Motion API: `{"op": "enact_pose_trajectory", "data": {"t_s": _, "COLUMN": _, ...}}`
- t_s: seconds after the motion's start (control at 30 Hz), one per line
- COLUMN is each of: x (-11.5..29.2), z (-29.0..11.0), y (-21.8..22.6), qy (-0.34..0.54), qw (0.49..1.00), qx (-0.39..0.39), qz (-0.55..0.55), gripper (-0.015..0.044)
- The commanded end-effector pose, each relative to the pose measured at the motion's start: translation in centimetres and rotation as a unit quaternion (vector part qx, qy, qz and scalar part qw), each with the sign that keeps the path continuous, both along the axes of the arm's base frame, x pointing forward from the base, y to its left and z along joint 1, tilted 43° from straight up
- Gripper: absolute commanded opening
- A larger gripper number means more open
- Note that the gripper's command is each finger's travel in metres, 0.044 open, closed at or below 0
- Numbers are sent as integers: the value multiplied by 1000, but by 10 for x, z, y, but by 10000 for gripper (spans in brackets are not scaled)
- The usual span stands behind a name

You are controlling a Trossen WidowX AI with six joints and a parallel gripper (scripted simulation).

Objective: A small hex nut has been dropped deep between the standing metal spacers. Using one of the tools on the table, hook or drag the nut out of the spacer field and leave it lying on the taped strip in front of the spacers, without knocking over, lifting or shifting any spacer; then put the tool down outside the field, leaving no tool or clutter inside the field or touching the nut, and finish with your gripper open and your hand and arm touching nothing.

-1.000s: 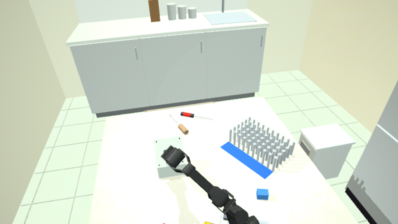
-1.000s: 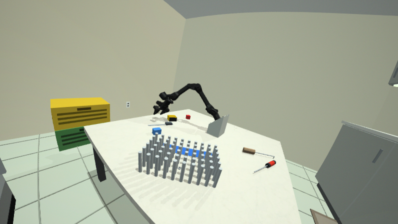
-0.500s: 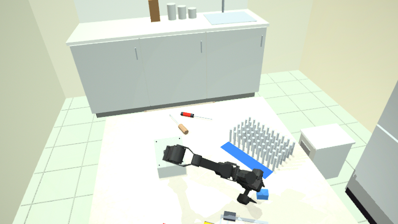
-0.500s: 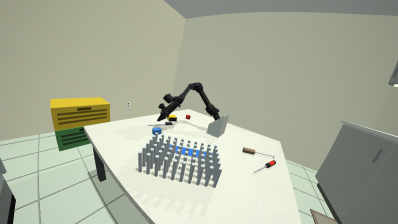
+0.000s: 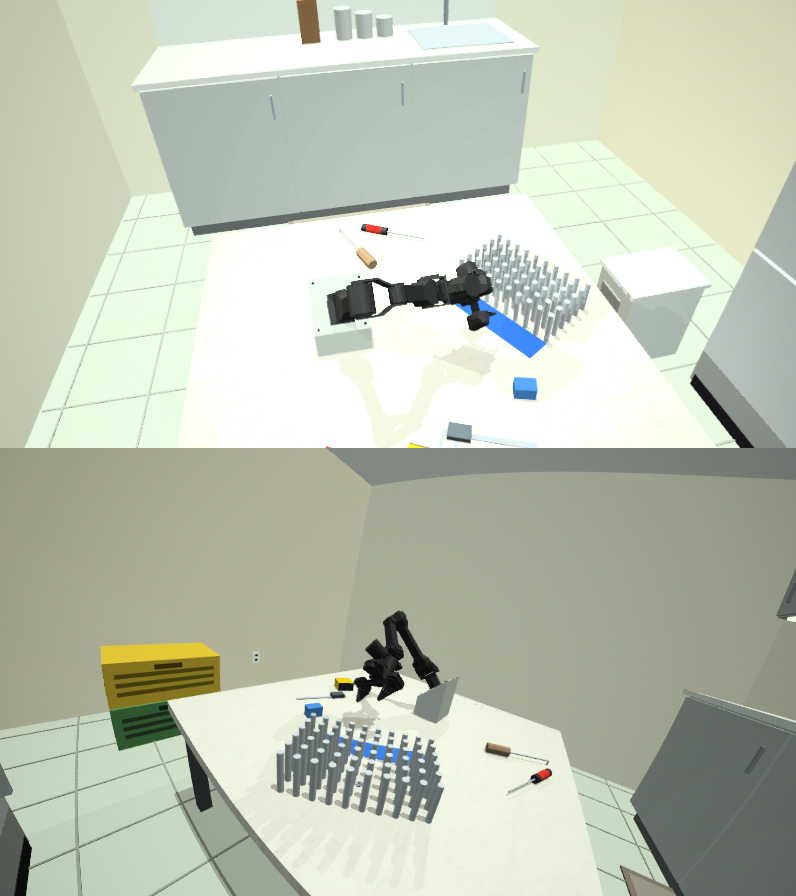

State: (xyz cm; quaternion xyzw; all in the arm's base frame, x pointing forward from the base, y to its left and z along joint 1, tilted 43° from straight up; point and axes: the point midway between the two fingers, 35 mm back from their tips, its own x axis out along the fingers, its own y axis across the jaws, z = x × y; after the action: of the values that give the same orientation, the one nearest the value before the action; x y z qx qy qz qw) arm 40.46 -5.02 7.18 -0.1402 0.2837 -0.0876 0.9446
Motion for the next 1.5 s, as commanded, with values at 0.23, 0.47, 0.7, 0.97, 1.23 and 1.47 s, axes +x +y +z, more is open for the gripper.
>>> {"op": "enact_pose_trajectory", "data": {"t_s": 0.23, "x": -12, "z": -22, "y": 29, "qy": 19, "qw": 999, "qx": -7, "qz": 51, "gripper": 440}}
{"op": "enact_pose_trajectory", "data": {"t_s": 0.47, "x": -12, "z": -22, "y": 29, "qy": 19, "qw": 999, "qx": -7, "qz": 51, "gripper": 440}}
{"op": "enact_pose_trajectory", "data": {"t_s": 0.7, "x": -12, "z": -22, "y": 29, "qy": 19, "qw": 999, "qx": -7, "qz": 51, "gripper": 440}}
{"op": "enact_pose_trajectory", "data": {"t_s": 0.97, "x": -12, "z": -22, "y": 29, "qy": 19, "qw": 999, "qx": -7, "qz": 51, "gripper": 440}}
{"op": "enact_pose_trajectory", "data": {"t_s": 1.23, "x": -8, "z": -56, "y": 83, "qy": 68, "qw": 989, "qx": 123, "qz": 35, "gripper": 440}}
{"op": "enact_pose_trajectory", "data": {"t_s": 1.47, "x": -30, "z": -116, "y": 177, "qy": 184, "qw": 935, "qx": 299, "qz": -45, "gripper": 440}}
